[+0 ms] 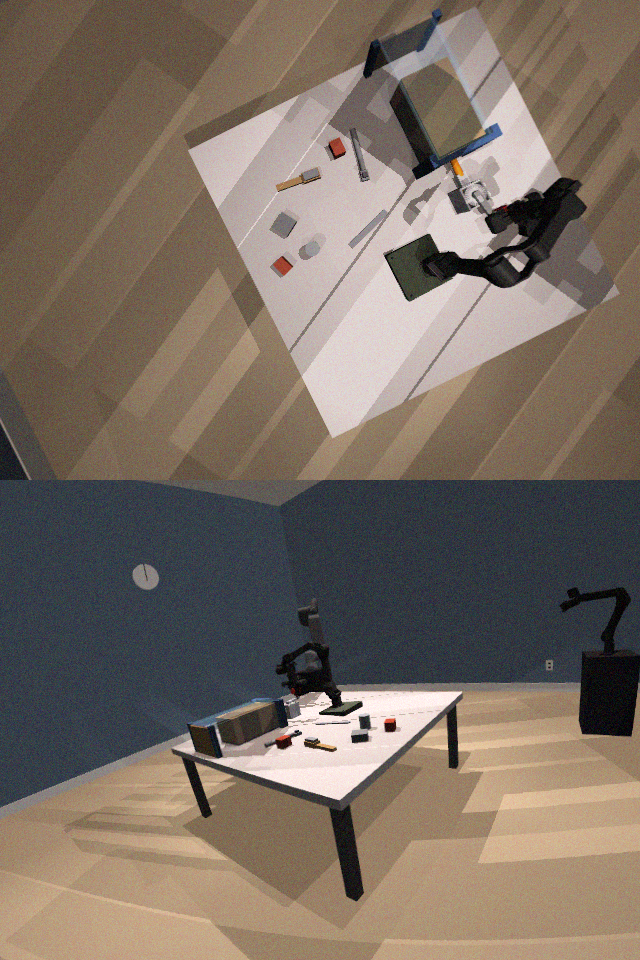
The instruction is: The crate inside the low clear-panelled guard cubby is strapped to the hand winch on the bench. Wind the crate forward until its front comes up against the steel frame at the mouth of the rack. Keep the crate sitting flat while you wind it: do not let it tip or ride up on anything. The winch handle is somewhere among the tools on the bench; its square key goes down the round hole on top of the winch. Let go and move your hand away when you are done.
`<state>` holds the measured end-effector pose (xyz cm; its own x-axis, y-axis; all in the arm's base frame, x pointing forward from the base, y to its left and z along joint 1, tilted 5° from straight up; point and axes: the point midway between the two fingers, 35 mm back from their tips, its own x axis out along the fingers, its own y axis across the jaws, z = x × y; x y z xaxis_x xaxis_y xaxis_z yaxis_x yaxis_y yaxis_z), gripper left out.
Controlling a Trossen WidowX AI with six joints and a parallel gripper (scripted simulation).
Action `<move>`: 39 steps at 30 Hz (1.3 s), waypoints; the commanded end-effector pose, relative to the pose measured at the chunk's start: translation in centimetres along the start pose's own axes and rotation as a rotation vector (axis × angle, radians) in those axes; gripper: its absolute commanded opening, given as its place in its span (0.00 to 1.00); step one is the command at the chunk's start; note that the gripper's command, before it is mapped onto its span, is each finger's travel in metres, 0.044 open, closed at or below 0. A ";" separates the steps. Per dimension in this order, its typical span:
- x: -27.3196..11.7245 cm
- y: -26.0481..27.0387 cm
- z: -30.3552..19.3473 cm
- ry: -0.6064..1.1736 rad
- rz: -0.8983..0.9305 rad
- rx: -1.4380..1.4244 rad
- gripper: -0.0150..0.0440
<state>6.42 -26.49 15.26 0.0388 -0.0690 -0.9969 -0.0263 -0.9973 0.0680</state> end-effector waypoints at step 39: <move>-0.4 5.8 -3.4 0.009 0.031 -0.007 0.25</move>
<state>8.67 -31.48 15.90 0.0305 -0.0801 -0.9963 -0.0215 -0.9966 0.0795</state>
